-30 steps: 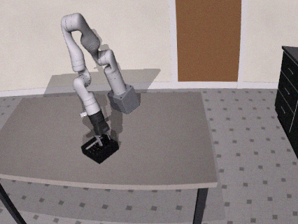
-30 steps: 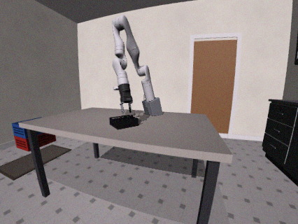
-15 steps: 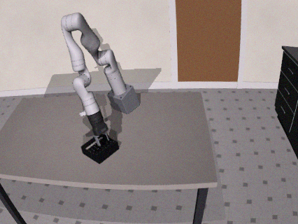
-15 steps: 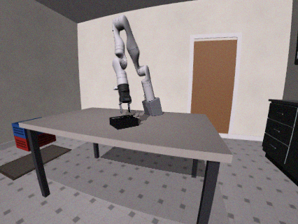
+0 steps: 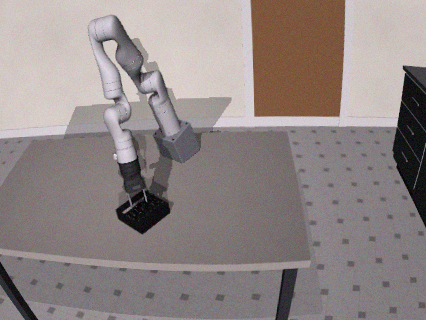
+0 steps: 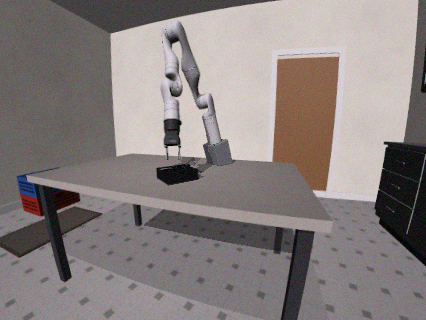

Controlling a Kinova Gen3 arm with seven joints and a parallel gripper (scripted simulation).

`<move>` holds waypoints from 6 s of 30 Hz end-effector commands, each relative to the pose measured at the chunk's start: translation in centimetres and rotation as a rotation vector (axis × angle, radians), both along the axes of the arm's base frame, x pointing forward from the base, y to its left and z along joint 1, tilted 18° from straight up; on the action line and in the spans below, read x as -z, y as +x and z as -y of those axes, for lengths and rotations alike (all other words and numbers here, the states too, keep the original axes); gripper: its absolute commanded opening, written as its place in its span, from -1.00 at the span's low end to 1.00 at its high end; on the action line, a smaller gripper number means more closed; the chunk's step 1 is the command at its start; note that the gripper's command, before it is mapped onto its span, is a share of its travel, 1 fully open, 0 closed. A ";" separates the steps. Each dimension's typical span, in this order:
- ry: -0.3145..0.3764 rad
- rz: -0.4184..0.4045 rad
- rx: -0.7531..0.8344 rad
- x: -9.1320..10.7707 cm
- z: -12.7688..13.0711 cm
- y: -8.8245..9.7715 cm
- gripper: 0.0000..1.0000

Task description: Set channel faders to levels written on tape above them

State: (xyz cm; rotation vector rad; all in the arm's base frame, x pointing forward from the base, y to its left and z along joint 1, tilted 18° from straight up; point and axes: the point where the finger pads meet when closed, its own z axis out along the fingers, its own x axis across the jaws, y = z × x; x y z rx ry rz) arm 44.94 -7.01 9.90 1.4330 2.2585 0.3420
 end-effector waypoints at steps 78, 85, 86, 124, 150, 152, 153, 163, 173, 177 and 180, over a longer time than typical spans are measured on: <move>0.624 0.052 1.771 -5.6 -0.1 -4.9 1.00; 0.562 0.070 1.616 -5.3 0.7 -4.0 1.00; 0.545 0.073 1.575 -5.3 0.8 -3.8 1.00; -0.083 0.037 -0.391 0.2 -6.9 2.8 1.00; -0.112 0.032 -0.562 1.0 -8.5 2.3 1.00; -0.112 0.032 -0.562 1.0 -8.5 2.3 1.00; -0.112 0.032 -0.562 1.0 -8.5 2.3 1.00; -0.112 0.032 -0.562 1.0 -8.5 2.3 1.00; -0.112 0.032 -0.562 1.0 -8.5 2.3 1.00; -0.112 0.032 -0.562 1.0 -8.5 2.3 1.00; -0.112 0.032 -0.562 1.0 -8.5 2.3 1.00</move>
